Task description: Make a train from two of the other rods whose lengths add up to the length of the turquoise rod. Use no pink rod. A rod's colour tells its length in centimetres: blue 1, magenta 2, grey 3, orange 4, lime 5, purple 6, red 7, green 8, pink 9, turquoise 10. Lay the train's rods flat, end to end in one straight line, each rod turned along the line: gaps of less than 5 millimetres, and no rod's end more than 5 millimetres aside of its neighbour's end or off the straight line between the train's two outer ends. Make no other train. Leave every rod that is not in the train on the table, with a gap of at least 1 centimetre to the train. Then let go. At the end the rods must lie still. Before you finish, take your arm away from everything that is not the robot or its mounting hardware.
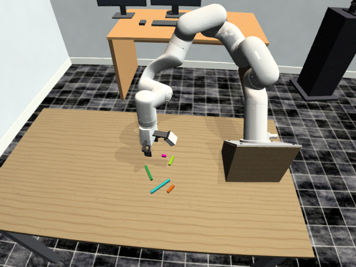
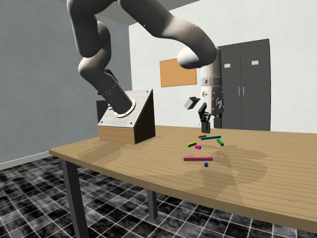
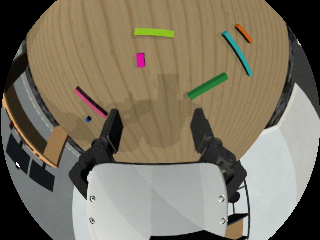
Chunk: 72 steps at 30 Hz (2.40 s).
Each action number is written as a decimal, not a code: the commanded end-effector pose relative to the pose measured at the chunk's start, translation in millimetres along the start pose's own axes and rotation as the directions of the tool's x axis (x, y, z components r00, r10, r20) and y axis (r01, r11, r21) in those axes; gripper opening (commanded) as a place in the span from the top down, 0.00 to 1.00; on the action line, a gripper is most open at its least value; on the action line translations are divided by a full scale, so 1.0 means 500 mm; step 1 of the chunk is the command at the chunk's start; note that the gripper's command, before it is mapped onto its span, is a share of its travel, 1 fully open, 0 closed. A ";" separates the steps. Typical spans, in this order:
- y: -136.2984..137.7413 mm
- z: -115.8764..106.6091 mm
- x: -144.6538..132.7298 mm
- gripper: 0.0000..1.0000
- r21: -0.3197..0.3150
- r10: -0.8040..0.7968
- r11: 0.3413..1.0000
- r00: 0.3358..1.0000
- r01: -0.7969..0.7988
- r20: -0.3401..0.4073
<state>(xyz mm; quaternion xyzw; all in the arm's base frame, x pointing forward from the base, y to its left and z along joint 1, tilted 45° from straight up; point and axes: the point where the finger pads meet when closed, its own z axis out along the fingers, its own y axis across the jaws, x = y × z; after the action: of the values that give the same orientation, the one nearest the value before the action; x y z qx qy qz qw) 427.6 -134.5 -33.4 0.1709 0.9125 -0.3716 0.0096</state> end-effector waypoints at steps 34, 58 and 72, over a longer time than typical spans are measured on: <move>0.087 0.002 0.049 0.00 0.002 0.577 0.817 0.816 -0.577 0.024; 0.087 0.002 0.049 0.00 0.002 0.577 0.817 0.816 -0.577 0.024; 0.087 0.002 0.049 0.00 0.002 0.577 0.817 0.816 -0.577 0.024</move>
<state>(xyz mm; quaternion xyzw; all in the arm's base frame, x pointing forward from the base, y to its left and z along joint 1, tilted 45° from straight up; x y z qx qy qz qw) 416.9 -99.6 -68.1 0.4352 0.8157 -0.3584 0.1295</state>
